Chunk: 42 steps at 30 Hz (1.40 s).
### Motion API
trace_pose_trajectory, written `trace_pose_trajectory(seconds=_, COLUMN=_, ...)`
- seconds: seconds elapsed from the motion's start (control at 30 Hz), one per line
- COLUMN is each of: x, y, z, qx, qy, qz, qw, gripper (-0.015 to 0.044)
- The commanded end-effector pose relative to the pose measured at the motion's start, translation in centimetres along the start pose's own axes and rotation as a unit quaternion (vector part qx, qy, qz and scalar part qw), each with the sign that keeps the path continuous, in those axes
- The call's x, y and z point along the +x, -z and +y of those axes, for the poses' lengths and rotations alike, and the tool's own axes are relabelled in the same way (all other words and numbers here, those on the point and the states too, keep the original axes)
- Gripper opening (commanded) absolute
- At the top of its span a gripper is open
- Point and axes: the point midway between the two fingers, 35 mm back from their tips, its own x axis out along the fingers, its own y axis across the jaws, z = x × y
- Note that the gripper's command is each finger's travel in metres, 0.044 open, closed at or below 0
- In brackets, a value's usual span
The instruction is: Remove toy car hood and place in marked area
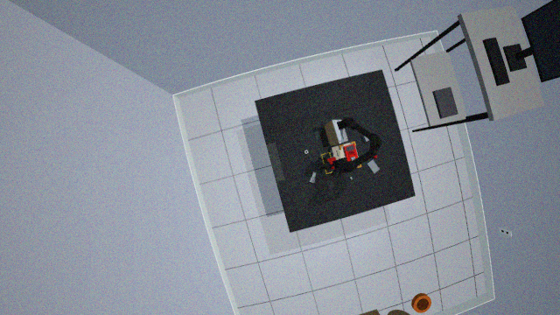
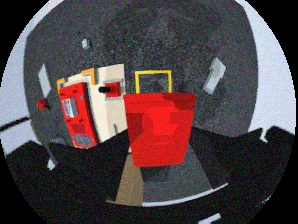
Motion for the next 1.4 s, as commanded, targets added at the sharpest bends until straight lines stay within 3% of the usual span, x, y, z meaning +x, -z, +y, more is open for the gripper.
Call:
trace_pose_trajectory(seconds=0.0, x=-0.2, y=-0.2, z=-0.4, qx=-0.008, qy=0.004, qz=-0.002, qw=1.0, gripper=0.0)
trace_pose_trajectory(seconds=1.37, x=2.2, y=-0.4, z=-0.5, qx=-0.008, qy=0.004, qz=-0.003, qw=1.0, gripper=0.0)
